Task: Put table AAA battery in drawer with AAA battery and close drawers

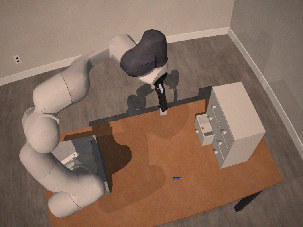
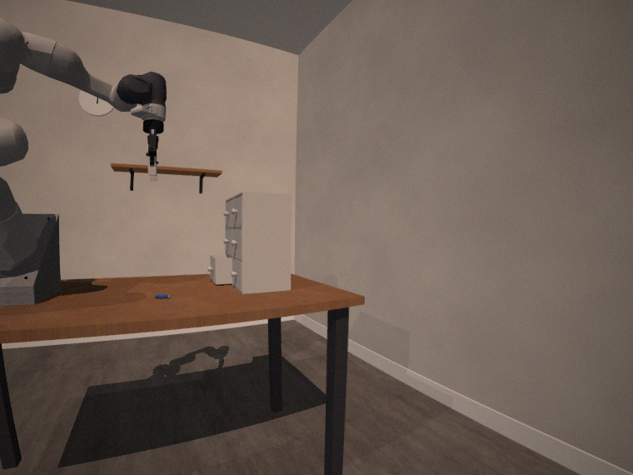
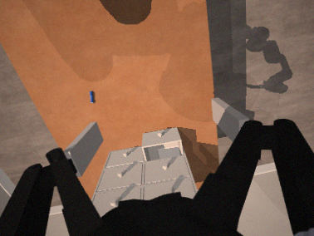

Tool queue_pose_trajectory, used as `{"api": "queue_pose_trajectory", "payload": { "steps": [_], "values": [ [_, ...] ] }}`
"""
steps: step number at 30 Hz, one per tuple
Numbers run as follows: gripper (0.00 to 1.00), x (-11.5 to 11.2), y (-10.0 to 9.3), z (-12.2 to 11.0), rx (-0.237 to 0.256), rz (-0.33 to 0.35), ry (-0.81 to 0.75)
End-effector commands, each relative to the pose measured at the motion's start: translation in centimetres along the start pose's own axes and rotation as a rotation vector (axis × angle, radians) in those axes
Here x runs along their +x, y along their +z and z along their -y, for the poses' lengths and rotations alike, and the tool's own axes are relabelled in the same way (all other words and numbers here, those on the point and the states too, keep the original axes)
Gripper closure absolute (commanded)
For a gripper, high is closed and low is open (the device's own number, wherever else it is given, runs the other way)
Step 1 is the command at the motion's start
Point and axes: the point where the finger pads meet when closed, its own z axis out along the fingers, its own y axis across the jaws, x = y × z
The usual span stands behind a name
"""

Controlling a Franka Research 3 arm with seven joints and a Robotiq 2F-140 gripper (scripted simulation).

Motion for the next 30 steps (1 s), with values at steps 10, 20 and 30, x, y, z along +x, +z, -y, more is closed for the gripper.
{"api": "queue_pose_trajectory", "payload": {
  "steps": [10, 20, 30],
  "values": [
    [0.00, 1.2, -1.6, 0.8, 0.027, -0.045, 0.026],
    [0.00, -2.5, -1.5, 0.9, 0.027, -0.045, 0.026],
    [0.00, -7.7, -1.2, 1.2, 0.027, -0.045, 0.026]
  ]
}}
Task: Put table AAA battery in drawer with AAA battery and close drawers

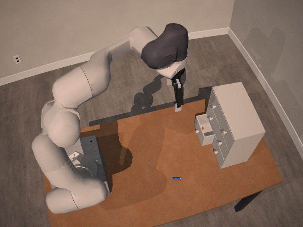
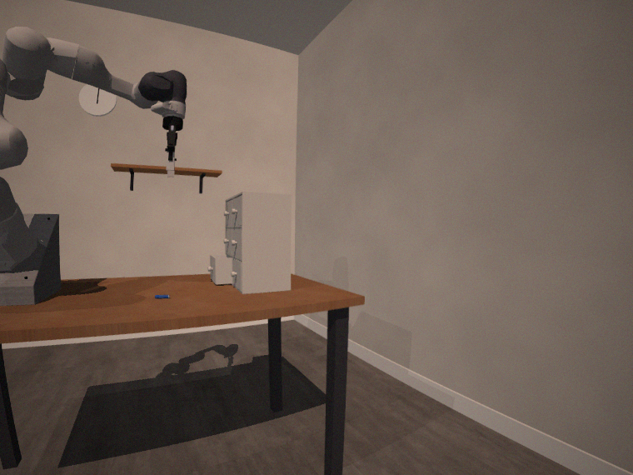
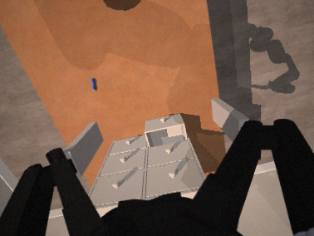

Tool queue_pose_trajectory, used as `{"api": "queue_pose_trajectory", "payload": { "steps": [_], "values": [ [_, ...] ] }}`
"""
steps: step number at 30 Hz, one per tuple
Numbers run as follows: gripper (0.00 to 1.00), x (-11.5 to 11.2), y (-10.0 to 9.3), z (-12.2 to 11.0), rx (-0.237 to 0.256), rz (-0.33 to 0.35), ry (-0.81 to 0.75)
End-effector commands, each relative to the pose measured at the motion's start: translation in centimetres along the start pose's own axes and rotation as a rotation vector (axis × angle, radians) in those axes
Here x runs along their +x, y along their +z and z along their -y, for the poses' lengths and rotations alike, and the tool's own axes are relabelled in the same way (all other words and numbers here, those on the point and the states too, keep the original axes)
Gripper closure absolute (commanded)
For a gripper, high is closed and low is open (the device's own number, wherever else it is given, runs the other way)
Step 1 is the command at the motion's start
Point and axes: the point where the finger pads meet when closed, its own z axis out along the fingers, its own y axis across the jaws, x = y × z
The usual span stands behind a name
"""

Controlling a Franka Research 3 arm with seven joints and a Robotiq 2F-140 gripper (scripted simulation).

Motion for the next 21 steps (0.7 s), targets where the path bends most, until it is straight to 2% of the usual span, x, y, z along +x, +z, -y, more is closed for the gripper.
{"api": "queue_pose_trajectory", "payload": {
  "steps": [1, 6, 15, 21],
  "values": [
    [0.00, -1.7, 0.2, 0.3, 0.011, -0.010, -0.016],
    [0.00, -3.1, 0.2, 0.3, 0.011, -0.010, -0.016],
    [0.00, -3.3, 0.3, 0.3, 0.012, -0.011, -0.017],
    [0.00, -4.7, 1.7, 0.3, 0.012, -0.033, -0.052]
  ]
}}
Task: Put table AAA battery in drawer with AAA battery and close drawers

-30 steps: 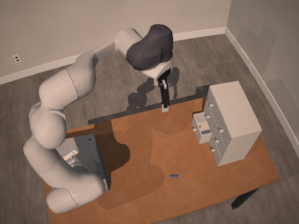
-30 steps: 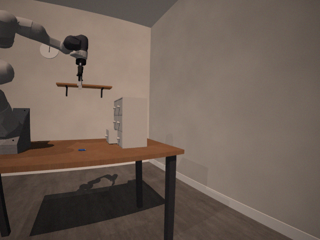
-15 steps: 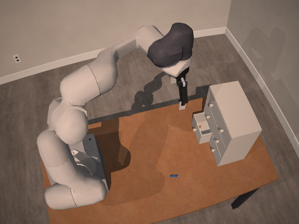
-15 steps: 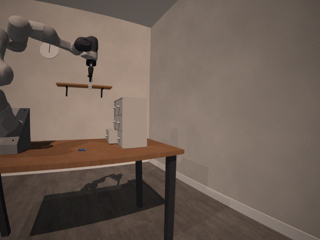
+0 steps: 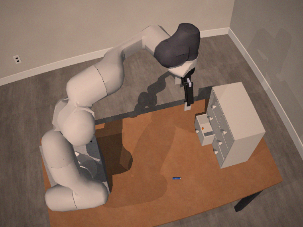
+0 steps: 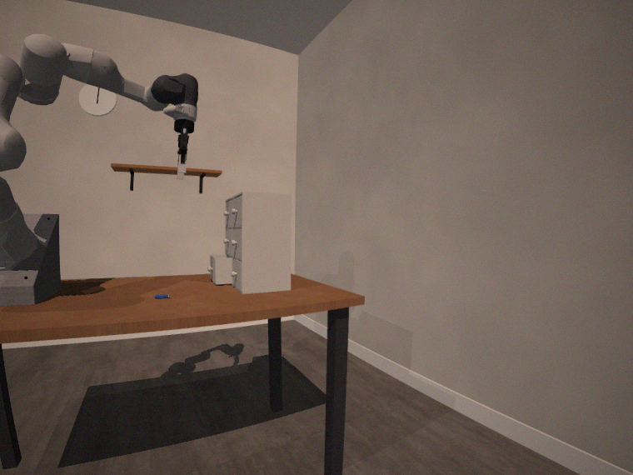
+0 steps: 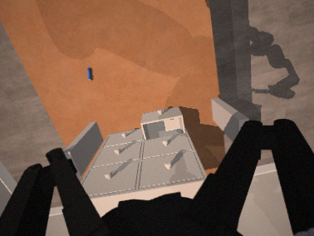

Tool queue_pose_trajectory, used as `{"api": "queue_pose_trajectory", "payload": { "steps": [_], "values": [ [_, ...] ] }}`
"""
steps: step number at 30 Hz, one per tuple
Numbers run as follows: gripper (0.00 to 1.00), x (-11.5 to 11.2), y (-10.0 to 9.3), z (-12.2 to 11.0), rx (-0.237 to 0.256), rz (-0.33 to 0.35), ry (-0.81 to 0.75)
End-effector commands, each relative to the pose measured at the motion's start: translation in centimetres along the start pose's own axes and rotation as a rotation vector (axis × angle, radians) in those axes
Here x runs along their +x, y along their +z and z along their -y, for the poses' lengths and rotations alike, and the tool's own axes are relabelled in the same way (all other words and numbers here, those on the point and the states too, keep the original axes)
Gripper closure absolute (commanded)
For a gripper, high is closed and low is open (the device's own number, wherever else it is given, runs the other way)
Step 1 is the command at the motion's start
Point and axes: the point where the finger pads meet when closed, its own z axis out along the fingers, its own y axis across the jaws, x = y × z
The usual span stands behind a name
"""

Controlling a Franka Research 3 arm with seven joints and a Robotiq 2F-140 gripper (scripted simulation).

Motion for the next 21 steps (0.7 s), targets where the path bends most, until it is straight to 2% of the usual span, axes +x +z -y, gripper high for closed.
{"api": "queue_pose_trajectory", "payload": {
  "steps": [1, 3, 5, 14, 21],
  "values": [
    [0.00, -1.1, 1.5, 0.4, 0.011, -0.025, -0.042],
    [0.00, -2.1, 2.5, 0.4, 0.012, -0.041, -0.067],
    [0.00, -2.1, 2.5, 0.4, 0.012, -0.041, -0.067],
    [0.00, -7.1, 7.4, 0.5, 0.015, -0.118, -0.190],
    [0.00, -8.8, 9.1, 0.5, 0.016, -0.143, -0.231]
  ]
}}
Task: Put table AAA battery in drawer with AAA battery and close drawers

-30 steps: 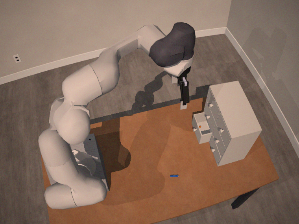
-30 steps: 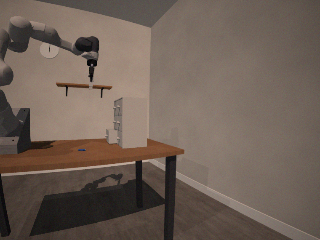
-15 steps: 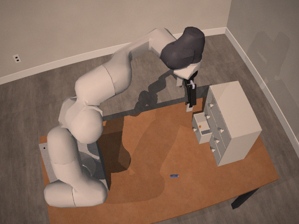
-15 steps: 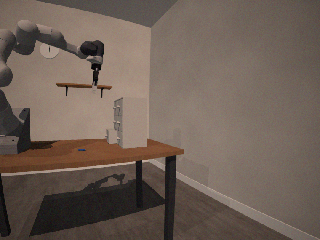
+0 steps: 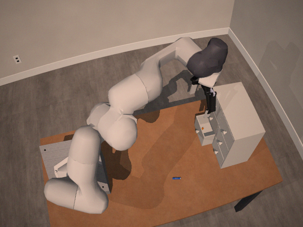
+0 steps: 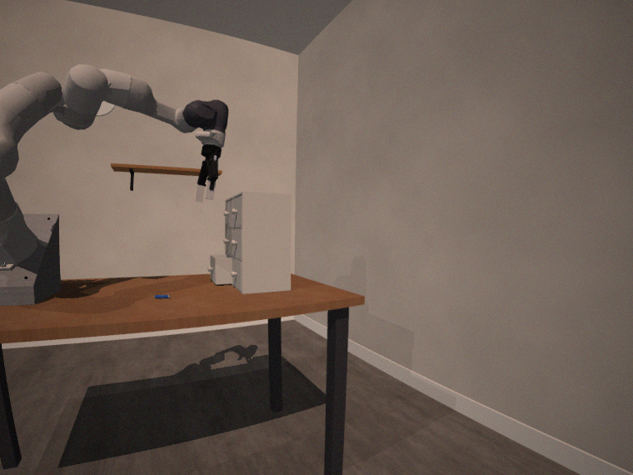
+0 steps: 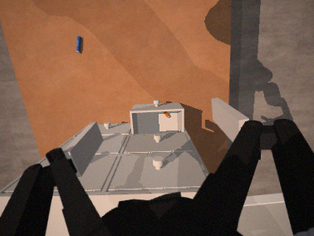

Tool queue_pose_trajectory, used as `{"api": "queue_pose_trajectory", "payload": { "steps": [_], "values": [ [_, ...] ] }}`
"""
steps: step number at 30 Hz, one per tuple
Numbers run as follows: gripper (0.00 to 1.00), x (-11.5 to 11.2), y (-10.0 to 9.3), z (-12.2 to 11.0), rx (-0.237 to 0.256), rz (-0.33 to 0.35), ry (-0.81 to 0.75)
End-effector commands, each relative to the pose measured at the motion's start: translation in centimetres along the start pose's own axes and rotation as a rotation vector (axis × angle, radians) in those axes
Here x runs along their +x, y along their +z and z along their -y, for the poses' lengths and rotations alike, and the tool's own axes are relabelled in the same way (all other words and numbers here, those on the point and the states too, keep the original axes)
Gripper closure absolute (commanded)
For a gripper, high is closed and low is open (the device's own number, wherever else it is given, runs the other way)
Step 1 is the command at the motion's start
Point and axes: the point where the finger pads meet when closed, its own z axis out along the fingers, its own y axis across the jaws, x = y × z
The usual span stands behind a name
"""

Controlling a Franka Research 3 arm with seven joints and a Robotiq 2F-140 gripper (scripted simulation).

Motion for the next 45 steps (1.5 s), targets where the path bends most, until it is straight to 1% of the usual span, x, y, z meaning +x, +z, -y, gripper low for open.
{"api": "queue_pose_trajectory", "payload": {
  "steps": [1, 7, 45],
  "values": [
    [0.00, 0.21, 0.18, 0.00, 0.017, -0.037, -0.070],
    [0.00, -0.28, 0.59, 0.08, 0.017, -0.045, -0.082],
    [0.00, -0.29, 0.60, 0.09, 0.017, -0.045, -0.082]
  ]
}}
